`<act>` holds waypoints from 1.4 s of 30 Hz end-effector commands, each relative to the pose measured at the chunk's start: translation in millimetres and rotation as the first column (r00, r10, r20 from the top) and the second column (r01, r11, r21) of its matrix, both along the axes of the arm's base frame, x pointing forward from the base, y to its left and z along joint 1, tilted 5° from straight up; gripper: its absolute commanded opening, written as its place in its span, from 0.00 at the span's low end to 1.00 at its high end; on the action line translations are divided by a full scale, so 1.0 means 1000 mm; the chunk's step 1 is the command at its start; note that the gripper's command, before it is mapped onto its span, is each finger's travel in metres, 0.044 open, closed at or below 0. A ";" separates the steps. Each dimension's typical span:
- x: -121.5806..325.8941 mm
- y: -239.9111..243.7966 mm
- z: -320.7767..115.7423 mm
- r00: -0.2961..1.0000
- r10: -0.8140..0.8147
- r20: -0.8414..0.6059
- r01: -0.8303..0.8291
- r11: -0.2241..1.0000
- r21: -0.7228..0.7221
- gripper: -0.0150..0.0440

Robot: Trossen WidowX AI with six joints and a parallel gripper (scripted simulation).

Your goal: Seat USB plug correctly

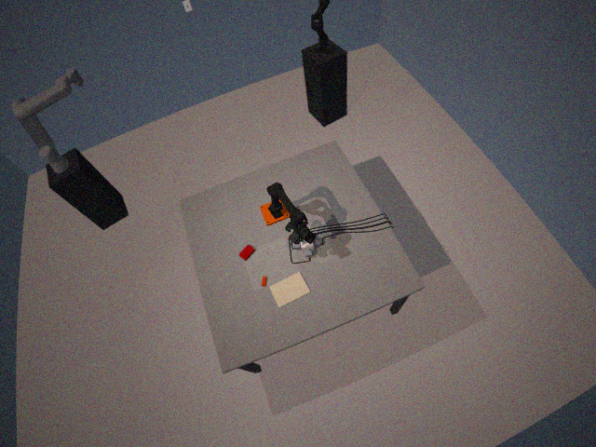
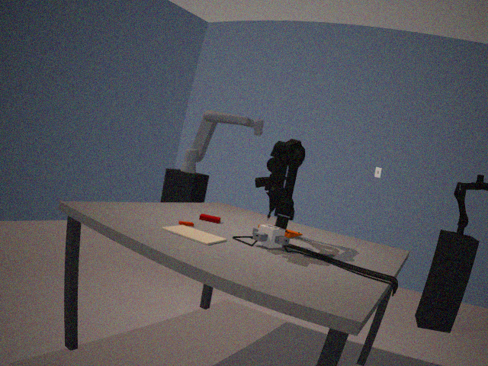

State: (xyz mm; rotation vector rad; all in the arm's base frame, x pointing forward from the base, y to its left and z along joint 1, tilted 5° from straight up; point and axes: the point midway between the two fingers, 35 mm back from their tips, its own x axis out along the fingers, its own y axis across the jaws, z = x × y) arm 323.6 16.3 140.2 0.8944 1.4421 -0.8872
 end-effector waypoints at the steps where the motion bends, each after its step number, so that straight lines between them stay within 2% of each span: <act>1: 0.000 0.000 0.000 0.993 -0.114 -0.004 0.114 0.993 -0.006 0.25; 14: 0.000 0.000 0.000 0.898 -0.439 -0.011 0.438 0.898 -0.024 0.25; 27: 0.000 0.000 0.000 0.701 -0.713 -0.011 0.712 0.700 -0.043 0.25; 42: 0.000 0.000 0.000 0.675 -0.738 -0.010 0.737 0.674 -0.045 0.25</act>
